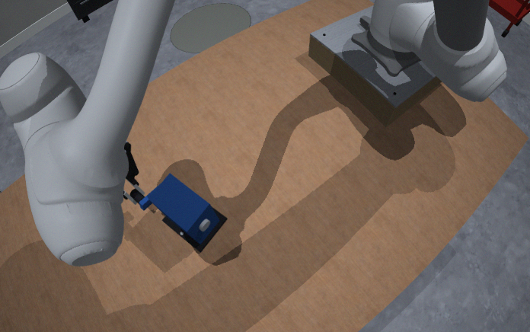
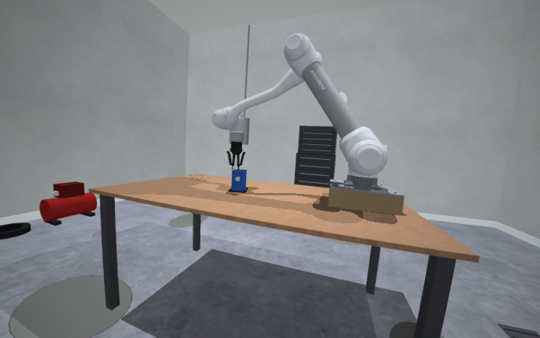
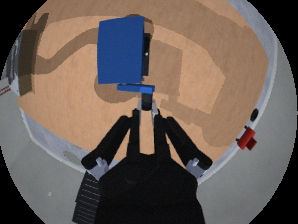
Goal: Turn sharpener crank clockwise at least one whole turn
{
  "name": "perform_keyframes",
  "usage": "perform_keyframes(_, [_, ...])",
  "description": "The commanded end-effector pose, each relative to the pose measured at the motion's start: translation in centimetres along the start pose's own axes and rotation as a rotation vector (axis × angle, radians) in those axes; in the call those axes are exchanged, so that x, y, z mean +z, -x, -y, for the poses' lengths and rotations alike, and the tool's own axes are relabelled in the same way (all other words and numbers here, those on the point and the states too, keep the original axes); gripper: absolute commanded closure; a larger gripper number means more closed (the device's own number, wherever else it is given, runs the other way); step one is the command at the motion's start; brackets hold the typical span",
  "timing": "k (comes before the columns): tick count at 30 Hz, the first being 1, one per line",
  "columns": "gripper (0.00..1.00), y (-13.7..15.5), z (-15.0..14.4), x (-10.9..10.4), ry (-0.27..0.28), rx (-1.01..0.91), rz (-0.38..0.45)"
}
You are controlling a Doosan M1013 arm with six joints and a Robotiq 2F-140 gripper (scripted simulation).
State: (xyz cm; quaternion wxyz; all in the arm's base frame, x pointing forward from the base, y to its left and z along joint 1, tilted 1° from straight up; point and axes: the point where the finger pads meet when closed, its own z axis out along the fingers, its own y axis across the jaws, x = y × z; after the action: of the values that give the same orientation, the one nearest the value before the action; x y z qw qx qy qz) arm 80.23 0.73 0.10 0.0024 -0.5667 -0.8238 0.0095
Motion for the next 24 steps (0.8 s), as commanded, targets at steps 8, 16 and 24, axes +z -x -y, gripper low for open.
perform_keyframes(8, [1.00, 0.0, -0.3, 1.3, 0.000, 0.000, 0.000])
perform_keyframes(16, [1.00, 0.0, -0.3, 1.6, 0.000, 0.000, 0.000])
perform_keyframes(24, [1.00, 0.0, -0.3, 1.6, 0.000, 0.000, 0.000])
